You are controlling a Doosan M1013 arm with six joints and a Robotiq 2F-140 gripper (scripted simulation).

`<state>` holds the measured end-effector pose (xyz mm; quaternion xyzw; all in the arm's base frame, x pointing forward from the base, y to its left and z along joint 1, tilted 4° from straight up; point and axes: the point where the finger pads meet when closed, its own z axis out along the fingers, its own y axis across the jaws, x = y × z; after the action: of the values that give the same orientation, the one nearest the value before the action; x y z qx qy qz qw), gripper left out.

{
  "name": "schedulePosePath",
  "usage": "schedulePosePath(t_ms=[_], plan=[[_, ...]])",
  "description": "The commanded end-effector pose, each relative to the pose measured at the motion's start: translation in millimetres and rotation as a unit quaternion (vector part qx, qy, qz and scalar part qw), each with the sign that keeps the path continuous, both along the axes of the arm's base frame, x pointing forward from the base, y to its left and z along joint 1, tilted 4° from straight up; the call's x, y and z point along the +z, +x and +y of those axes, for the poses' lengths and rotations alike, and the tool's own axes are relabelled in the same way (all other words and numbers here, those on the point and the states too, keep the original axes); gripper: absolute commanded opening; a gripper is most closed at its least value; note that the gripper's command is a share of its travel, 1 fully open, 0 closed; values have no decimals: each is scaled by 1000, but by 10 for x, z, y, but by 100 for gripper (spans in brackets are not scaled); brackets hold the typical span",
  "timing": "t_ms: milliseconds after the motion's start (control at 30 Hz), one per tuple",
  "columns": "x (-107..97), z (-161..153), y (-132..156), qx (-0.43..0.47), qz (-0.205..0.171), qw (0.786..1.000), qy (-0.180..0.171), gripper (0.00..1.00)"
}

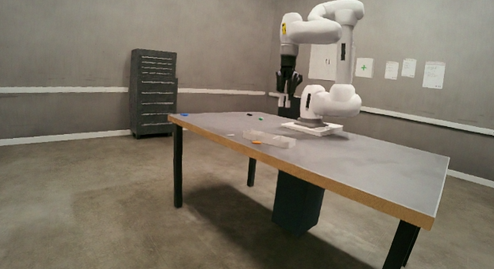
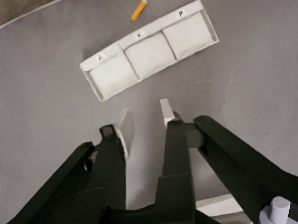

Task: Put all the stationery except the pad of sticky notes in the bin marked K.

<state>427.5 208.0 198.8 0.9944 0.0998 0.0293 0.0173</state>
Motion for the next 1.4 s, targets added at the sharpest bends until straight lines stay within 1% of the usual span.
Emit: schedulePosePath(t_ms=[0,67,133,167,267,433,633,700,733,800,1000,1200,1267,1300,1367], plan=[[-38,-270,-120,-78,-4,997,3,31],[-64,-419,-190,-122,-6,992,6,31],[-64,-419,-190,-122,-6,992,6,31],[-76,-493,-225,-182,-8,983,10,31],[-115,-717,-330,-225,-9,974,13,31],[-179,-1090,-505,-334,-12,942,20,31],[-256,-1537,-715,-455,-15,890,28,31],[-256,-1537,-715,-455,-15,890,28,31],[-269,-1612,-750,-508,-17,861,31,31],[-295,-1761,-820,-531,-18,847,33,31],[-372,-2208,-1029,-634,-21,772,40,31],[-449,-2655,-1239,-721,-24,691,45,31],[-449,-2655,-1239,-721,-24,691,45,31],[-462,-2730,-1274,-758,-25,650,47,31],[-487,-2879,-1344,-776,-26,628,48,31]])
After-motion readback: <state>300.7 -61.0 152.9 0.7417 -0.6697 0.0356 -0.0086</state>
